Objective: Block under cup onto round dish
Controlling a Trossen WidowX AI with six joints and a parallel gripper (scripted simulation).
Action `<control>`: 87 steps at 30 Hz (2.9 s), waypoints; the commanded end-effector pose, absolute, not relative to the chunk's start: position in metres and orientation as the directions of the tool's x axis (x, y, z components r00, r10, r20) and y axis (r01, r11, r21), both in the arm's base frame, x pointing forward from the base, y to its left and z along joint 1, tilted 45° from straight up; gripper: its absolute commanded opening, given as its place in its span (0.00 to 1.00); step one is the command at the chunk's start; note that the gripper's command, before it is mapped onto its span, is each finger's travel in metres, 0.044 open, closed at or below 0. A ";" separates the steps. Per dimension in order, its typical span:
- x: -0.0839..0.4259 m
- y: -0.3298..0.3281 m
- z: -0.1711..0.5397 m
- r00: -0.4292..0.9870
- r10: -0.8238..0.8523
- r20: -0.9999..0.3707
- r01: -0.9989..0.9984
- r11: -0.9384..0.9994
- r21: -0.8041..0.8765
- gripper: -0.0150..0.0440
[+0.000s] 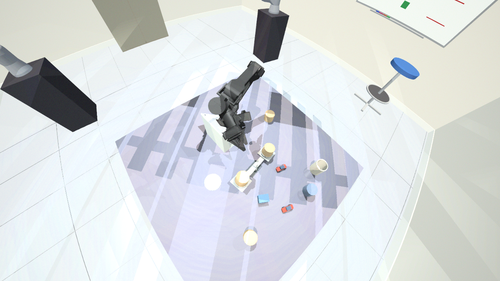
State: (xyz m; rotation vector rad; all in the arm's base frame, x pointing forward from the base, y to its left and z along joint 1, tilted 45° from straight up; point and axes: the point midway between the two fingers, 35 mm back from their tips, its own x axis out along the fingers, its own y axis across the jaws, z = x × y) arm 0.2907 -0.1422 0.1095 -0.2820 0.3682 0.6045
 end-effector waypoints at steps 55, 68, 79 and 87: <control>0.247 0.005 0.071 0.260 0.788 -0.558 0.195 0.523 0.830 1.00; 0.264 0.052 0.080 0.083 0.782 -0.618 0.567 0.473 0.674 1.00; 0.270 0.102 0.089 -0.052 0.742 -0.668 0.811 0.422 0.406 1.00; 0.268 0.142 0.096 -0.136 0.699 -0.702 0.920 0.352 0.172 1.00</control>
